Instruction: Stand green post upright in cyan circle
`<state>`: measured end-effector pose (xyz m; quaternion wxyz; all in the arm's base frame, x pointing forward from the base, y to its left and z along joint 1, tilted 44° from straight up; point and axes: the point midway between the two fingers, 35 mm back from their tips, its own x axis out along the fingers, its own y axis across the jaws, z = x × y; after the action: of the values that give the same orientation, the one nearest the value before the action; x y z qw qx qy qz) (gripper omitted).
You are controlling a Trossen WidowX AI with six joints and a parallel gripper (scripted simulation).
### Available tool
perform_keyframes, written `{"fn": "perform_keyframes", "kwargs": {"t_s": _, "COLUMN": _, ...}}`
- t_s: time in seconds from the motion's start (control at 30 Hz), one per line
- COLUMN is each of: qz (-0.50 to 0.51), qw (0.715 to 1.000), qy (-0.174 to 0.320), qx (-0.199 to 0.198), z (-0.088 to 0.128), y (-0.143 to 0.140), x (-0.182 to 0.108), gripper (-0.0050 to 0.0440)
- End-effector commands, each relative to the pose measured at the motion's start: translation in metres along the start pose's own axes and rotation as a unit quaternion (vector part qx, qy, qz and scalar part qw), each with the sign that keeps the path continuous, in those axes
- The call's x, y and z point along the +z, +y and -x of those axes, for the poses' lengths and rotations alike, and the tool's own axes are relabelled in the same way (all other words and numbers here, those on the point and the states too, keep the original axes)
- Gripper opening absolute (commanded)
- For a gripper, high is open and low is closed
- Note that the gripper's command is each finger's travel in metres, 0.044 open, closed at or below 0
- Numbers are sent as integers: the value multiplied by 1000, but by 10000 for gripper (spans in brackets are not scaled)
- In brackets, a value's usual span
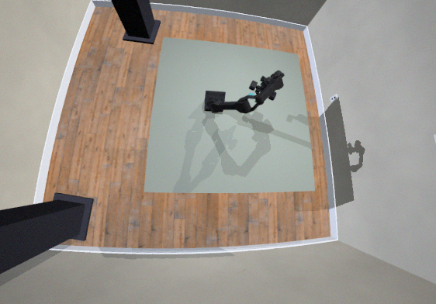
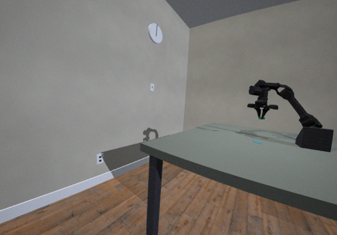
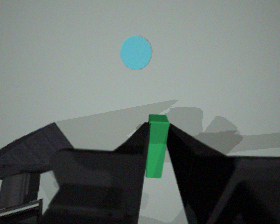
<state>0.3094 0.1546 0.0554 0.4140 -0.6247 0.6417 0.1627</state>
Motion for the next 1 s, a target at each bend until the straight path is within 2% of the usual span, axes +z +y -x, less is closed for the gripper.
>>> {"fn": "perform_keyframes", "kwargs": {"t_s": 0.0, "qz": 3, "qw": 1000, "qy": 2, "qx": 3, "z": -1, "y": 4, "x": 12, "gripper": 22}}
{"fn": "perform_keyframes", "kwargs": {"t_s": 0.73, "qz": 20, "qw": 1000, "qy": 11, "qx": 6, "z": -6, "y": 24, "x": 67, "gripper": 22}}
{"fn": "perform_keyframes", "kwargs": {"t_s": 0.97, "qz": 22, "qw": 1000, "qy": 13, "qx": 7, "z": -8, "y": 29, "x": 77, "gripper": 22}}
